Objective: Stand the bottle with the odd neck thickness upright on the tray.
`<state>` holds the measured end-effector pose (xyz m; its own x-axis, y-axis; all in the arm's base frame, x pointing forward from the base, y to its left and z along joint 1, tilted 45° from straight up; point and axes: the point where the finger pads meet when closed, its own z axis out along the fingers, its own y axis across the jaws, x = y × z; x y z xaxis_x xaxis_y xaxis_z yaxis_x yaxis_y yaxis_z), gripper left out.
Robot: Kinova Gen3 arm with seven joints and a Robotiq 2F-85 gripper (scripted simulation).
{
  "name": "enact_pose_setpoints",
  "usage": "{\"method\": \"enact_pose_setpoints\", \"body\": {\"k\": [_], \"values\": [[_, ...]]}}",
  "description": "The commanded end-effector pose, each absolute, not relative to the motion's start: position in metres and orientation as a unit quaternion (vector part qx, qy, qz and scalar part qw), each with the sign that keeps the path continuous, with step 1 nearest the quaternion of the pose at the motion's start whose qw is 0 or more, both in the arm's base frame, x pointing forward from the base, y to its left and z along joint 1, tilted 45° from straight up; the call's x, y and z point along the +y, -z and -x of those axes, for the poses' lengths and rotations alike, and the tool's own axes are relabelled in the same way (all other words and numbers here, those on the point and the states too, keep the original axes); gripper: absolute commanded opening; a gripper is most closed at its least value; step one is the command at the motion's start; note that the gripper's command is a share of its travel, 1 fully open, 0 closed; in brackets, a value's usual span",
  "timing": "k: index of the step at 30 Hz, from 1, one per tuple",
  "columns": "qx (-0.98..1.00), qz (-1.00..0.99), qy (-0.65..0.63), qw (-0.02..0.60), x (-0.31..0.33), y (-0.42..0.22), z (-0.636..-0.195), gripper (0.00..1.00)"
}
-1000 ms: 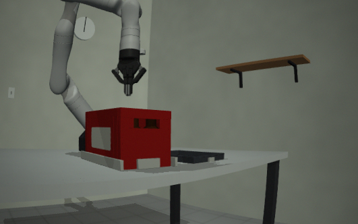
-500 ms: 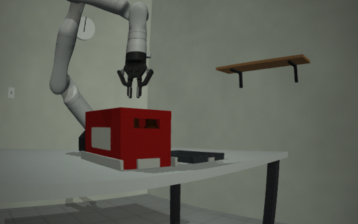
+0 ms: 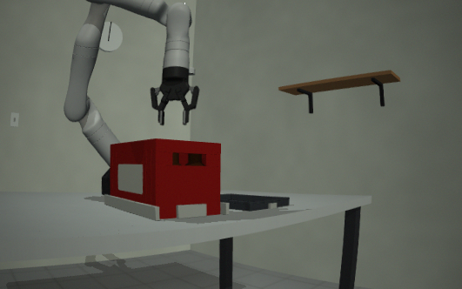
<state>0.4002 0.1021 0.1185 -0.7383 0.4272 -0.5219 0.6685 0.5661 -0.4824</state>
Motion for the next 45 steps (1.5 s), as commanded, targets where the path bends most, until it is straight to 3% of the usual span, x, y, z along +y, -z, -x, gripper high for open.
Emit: {"method": "enact_pose_setpoints", "body": {"k": [1,45], "values": [[0.867,-0.316,0.342,0.177,0.103,-0.119,-0.4,0.64],[0.867,-0.316,0.342,0.177,0.087,-0.102,-0.403,0.64]]}}
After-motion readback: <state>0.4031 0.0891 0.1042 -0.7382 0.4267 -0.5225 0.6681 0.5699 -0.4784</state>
